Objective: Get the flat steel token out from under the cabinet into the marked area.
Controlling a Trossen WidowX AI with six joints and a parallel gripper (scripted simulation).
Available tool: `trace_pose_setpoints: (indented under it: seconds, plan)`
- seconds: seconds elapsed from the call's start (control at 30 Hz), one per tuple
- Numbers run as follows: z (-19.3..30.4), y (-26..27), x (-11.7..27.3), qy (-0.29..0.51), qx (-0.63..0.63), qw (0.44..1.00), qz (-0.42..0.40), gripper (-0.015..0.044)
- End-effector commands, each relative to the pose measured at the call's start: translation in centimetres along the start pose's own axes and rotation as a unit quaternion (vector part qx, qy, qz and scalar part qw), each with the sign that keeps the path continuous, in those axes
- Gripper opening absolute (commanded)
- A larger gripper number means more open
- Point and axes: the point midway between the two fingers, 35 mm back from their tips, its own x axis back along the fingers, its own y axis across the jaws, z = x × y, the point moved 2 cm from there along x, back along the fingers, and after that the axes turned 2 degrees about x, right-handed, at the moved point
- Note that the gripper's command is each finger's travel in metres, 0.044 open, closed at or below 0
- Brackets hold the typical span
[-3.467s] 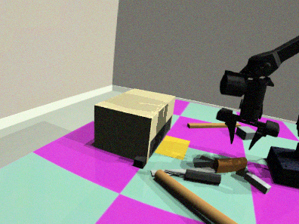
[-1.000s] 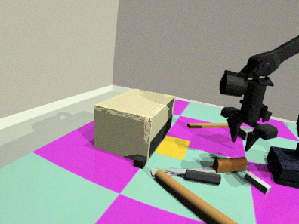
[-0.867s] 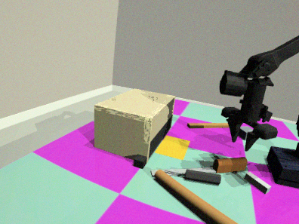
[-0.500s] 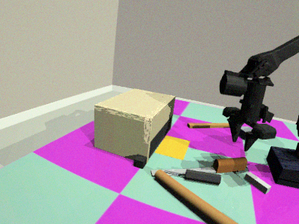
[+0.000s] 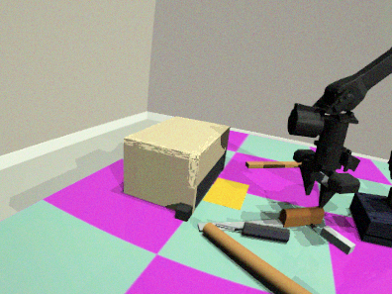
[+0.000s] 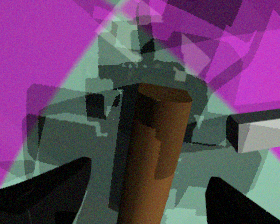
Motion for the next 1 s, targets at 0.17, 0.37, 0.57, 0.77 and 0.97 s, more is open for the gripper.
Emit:
trace_pose_setpoints:
  seconds: [0.17, 0.37, 0.57, 0.77, 0.97]
  plan:
    - [0.0, -0.1, -0.8, 0.001, -0.005, 1.0, 0.001, 0.027]
    - [0.1, -0.1, -1.8, 0.001, -0.005, 1.0, 0.001, 0.027]
    - [0.1, -0.1, -2.8, 0.001, -0.005, 1.0, 0.001, 0.027]
    - [0.1, -0.1, -3.8, 0.001, -0.005, 1.0, 0.001, 0.027]
    - [0.0, -0.2, -4.8, 0.001, -0.005, 1.0, 0.001, 0.027]
